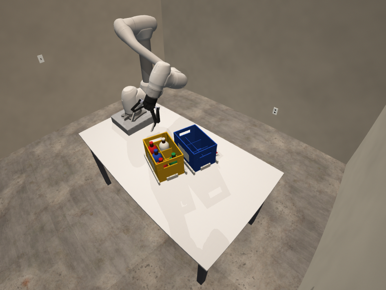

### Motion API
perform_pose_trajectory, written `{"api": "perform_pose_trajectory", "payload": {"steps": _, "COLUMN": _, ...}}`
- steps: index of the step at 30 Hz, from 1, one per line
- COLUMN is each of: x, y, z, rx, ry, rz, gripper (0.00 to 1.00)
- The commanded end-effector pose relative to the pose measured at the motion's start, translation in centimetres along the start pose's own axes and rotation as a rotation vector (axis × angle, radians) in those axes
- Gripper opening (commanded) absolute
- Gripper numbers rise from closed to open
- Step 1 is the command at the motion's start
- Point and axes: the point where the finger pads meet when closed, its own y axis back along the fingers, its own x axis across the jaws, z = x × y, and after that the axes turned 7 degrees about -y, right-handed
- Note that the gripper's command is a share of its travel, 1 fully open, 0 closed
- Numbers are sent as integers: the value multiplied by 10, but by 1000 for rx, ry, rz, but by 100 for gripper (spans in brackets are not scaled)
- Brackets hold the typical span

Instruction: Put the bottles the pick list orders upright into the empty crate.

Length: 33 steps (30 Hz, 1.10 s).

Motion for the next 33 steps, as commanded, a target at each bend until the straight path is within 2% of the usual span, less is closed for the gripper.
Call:
{"api": "perform_pose_trajectory", "payload": {"steps": 1, "x": 0, "y": 0, "z": 0, "rx": 0, "ry": 0, "rz": 0, "gripper": 100}}
{"api": "perform_pose_trajectory", "payload": {"steps": 17, "x": 0, "y": 0, "z": 0, "rx": 0, "ry": 0, "rz": 0, "gripper": 100}}
{"api": "perform_pose_trajectory", "payload": {"steps": 18, "x": -2, "y": 5, "z": 2, "rx": 0, "ry": 0, "rz": 0, "gripper": 38}}
{"api": "perform_pose_trajectory", "payload": {"steps": 29, "x": -18, "y": 54, "z": 21, "rx": 0, "ry": 0, "rz": 0, "gripper": 38}}
{"api": "perform_pose_trajectory", "payload": {"steps": 33, "x": -13, "y": 61, "z": 15, "rx": 9, "ry": -60, "rz": 16, "gripper": 38}}
